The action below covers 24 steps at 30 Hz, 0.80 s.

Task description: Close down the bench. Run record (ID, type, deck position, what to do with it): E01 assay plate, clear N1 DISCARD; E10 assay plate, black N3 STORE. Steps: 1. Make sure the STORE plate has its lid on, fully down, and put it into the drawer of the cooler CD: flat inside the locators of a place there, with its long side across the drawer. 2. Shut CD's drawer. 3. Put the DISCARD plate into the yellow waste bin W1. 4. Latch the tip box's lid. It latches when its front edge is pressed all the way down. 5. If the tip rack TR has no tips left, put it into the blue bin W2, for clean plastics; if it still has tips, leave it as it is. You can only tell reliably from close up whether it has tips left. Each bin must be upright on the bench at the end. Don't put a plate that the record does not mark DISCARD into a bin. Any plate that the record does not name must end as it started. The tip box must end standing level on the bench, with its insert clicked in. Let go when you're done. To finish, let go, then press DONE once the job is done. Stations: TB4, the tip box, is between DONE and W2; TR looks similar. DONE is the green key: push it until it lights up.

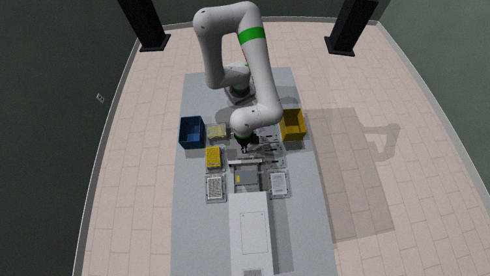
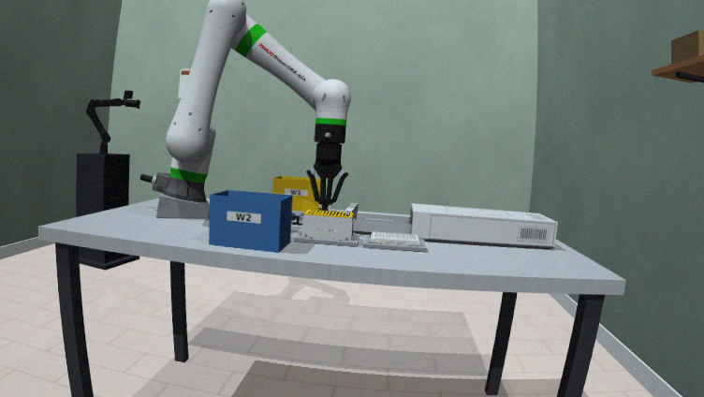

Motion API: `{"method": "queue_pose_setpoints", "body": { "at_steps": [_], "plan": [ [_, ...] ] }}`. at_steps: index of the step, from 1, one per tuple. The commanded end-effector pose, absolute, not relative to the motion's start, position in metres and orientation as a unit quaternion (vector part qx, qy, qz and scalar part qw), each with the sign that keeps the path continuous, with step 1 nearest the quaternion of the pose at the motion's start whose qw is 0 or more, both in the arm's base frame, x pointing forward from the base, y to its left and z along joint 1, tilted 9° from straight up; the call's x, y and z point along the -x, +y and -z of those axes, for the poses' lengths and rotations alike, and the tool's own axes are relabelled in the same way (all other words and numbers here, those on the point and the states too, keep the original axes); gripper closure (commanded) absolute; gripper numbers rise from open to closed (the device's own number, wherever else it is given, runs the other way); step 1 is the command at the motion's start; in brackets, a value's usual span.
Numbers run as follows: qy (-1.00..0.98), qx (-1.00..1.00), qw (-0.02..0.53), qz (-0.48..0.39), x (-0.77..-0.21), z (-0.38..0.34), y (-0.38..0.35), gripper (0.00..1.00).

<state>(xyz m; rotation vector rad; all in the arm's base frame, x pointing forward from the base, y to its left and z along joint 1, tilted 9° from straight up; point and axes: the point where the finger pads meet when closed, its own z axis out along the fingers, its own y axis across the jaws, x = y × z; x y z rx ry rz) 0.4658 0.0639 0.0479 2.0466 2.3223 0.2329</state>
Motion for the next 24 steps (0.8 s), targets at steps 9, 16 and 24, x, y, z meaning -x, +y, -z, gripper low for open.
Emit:
{"method": "queue_pose_setpoints", "body": {
  "at_steps": [9,16,24],
  "plan": [
    [0.748,-0.659,0.019,-0.076,-0.473,-0.049,0.065,0.90],
    [0.748,-0.659,0.019,-0.076,-0.482,-0.051,0.066,0.90],
    [0.748,-0.659,0.019,-0.076,-0.490,-0.052,0.067,0.90]
  ]
}}
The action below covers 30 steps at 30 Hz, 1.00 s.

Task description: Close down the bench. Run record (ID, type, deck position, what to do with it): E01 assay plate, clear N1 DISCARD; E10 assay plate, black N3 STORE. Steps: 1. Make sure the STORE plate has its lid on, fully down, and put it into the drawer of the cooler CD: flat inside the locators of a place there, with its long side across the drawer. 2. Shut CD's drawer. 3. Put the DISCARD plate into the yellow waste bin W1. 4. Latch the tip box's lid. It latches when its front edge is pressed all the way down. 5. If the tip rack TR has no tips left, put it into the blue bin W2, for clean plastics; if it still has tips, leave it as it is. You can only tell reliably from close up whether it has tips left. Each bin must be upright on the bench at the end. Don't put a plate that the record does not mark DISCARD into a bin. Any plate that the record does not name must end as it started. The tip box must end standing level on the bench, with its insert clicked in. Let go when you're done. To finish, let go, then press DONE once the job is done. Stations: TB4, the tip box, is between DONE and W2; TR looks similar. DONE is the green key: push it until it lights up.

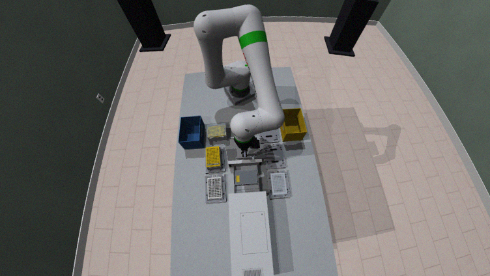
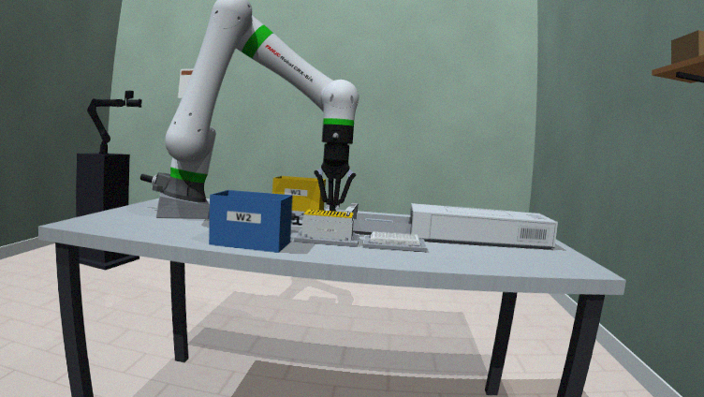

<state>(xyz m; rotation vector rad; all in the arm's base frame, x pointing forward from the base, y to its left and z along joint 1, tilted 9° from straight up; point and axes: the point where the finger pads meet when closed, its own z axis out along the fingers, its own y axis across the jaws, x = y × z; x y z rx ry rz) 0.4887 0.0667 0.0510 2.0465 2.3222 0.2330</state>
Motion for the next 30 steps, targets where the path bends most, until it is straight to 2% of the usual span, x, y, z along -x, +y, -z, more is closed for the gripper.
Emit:
{"method": "queue_pose_setpoints", "body": {
  "at_steps": [1,30],
  "plan": [
    [0.748,-0.659,0.019,-0.076,-0.491,-0.052,0.067,0.90],
    [0.748,-0.659,0.019,-0.076,-0.525,-0.057,0.071,0.90]
  ]
}}
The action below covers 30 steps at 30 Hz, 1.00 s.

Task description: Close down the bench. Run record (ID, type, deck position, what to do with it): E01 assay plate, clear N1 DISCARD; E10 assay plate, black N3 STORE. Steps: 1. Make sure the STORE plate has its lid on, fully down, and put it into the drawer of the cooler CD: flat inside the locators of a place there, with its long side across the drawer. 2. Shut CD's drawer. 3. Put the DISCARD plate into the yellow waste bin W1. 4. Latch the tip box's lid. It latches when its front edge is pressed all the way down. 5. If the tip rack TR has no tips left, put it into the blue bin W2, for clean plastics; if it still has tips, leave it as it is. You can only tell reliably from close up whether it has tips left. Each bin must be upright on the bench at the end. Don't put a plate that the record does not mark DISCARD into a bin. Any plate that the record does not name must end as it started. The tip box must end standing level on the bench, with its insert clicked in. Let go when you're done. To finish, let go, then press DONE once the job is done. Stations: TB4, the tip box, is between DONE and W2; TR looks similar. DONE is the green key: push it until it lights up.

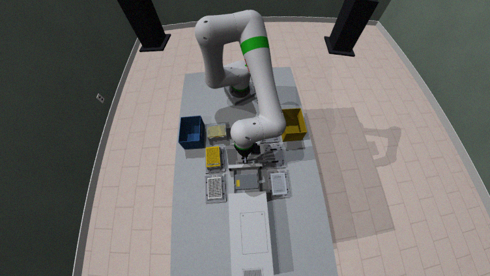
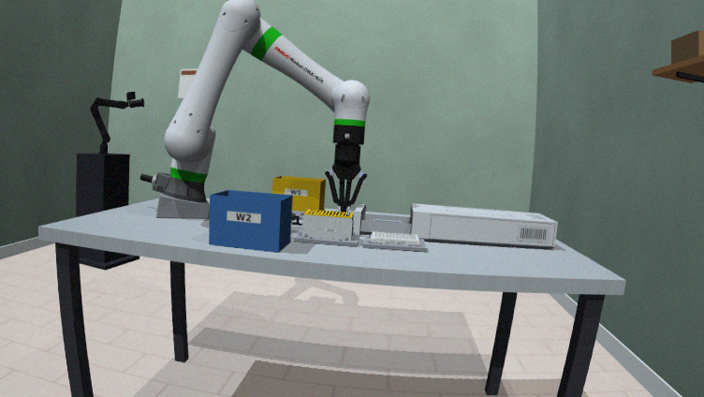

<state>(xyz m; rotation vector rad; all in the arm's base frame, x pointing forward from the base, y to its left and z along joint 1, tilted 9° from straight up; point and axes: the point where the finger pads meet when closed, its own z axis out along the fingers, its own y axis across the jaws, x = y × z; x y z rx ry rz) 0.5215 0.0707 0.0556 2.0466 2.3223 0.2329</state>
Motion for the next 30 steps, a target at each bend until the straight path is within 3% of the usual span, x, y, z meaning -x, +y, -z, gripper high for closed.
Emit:
{"method": "queue_pose_setpoints", "body": {
  "at_steps": [1,30],
  "plan": [
    [0.748,-0.659,0.019,-0.076,-0.526,-0.057,0.071,0.90],
    [0.748,-0.659,0.019,-0.076,-0.558,-0.061,0.075,0.90]
  ]
}}
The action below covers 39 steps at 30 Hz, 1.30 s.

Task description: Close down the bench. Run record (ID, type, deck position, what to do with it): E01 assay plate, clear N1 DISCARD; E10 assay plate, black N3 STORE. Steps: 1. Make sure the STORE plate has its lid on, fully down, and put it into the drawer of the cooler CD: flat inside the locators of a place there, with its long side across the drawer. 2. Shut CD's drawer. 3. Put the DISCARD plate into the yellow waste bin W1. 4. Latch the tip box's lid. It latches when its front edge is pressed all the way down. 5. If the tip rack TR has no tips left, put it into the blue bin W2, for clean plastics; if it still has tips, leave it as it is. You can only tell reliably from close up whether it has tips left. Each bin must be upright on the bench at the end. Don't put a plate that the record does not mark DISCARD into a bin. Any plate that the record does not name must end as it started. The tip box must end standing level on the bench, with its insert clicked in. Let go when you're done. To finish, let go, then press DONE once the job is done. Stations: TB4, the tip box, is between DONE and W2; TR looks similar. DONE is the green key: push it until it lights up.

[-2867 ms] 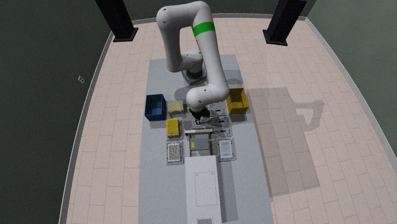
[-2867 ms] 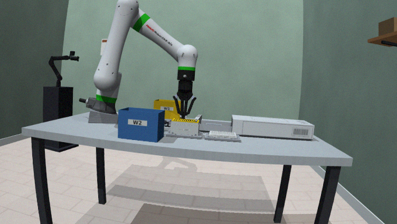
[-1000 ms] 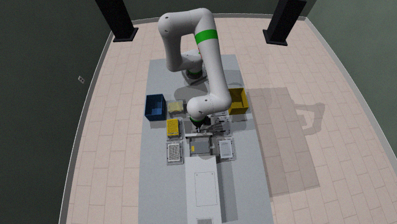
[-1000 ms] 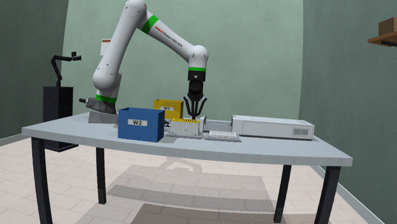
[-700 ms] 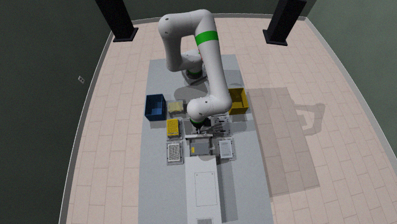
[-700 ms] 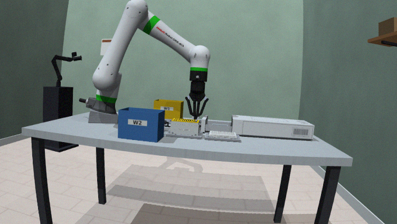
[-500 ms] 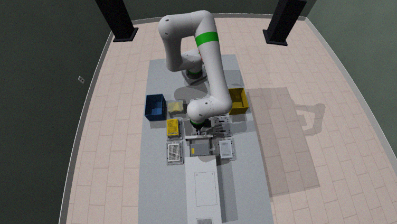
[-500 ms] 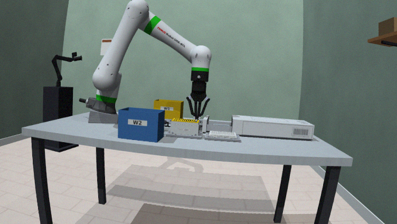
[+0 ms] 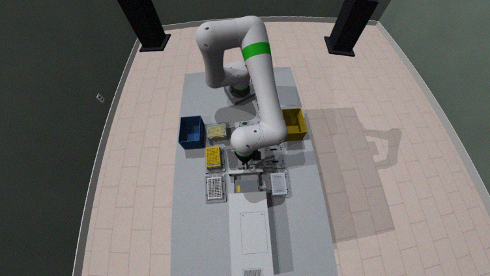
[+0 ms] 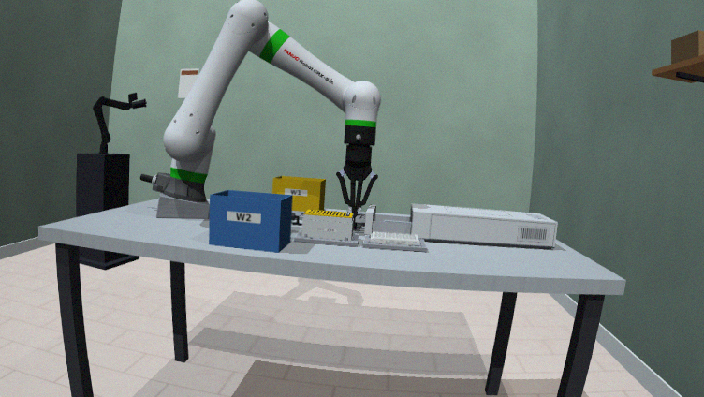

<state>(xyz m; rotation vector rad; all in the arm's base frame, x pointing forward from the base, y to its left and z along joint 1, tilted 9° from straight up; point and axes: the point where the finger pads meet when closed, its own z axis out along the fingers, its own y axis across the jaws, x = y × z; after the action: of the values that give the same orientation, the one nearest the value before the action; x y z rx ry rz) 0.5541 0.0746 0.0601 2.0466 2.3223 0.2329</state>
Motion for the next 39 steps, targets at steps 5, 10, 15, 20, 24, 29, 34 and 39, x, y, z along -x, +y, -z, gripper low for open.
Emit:
{"method": "queue_pose_setpoints", "body": {
  "at_steps": [5,10,15,20,24,29,34,39],
  "plan": [
    [0.748,-0.659,0.019,-0.076,-0.564,-0.062,0.076,0.90],
    [0.748,-0.659,0.019,-0.076,-0.568,-0.063,0.076,0.90],
    [0.748,-0.659,0.019,-0.076,-0.573,-0.064,0.077,0.90],
    [0.748,-0.659,0.019,-0.076,-0.580,-0.065,0.078,0.90],
    [0.748,-0.659,0.019,-0.076,-0.584,-0.065,0.078,0.90],
    [0.748,-0.659,0.019,-0.076,-0.589,-0.066,0.079,0.90],
    [0.748,-0.659,0.019,-0.076,-0.596,-0.067,0.080,0.90],
    [0.748,-0.659,0.019,-0.076,-0.602,-0.068,0.080,0.90]
  ]
}}
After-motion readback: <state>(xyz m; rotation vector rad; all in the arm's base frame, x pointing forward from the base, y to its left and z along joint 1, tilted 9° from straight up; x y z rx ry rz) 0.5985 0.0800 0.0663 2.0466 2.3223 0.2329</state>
